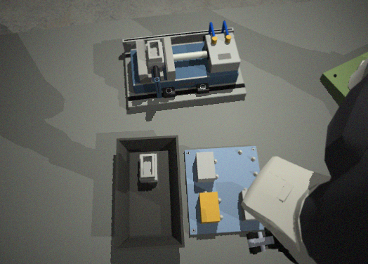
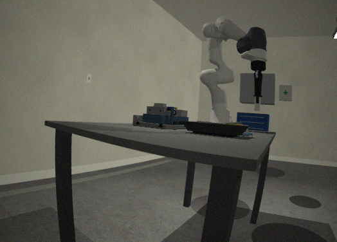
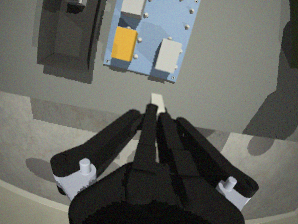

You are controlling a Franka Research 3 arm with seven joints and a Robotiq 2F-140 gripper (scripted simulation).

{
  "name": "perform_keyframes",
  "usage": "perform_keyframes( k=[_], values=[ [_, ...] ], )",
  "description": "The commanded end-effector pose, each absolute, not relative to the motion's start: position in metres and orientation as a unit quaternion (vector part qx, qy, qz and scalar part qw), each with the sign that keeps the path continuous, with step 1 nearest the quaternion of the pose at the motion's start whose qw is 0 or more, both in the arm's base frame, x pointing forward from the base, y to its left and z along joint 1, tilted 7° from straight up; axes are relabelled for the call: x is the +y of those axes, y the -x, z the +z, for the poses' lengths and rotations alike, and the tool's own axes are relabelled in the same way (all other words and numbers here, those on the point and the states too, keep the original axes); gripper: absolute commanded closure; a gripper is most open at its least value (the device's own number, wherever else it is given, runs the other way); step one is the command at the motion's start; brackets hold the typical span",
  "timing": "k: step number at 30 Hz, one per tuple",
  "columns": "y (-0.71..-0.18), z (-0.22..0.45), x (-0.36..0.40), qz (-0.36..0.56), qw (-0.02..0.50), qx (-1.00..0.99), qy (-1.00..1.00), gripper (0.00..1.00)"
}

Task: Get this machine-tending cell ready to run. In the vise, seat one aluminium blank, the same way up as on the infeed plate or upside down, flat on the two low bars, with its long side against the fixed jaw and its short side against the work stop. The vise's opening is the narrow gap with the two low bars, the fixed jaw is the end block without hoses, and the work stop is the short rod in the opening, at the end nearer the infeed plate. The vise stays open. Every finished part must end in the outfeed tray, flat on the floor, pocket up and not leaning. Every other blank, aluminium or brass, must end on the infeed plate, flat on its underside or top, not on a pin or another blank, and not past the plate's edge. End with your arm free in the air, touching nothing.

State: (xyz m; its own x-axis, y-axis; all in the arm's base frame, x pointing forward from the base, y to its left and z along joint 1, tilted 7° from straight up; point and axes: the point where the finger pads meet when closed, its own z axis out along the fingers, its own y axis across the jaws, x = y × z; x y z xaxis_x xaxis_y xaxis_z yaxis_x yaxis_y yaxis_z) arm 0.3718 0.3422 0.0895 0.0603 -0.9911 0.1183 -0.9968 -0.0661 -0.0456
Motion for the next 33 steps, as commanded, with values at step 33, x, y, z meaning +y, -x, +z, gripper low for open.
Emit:
perform_keyframes(
  k=[33],
  values=[
    [-0.370, 0.125, 0.346, 0.060, 0.023, -0.685, -0.726, 1.00]
  ],
)
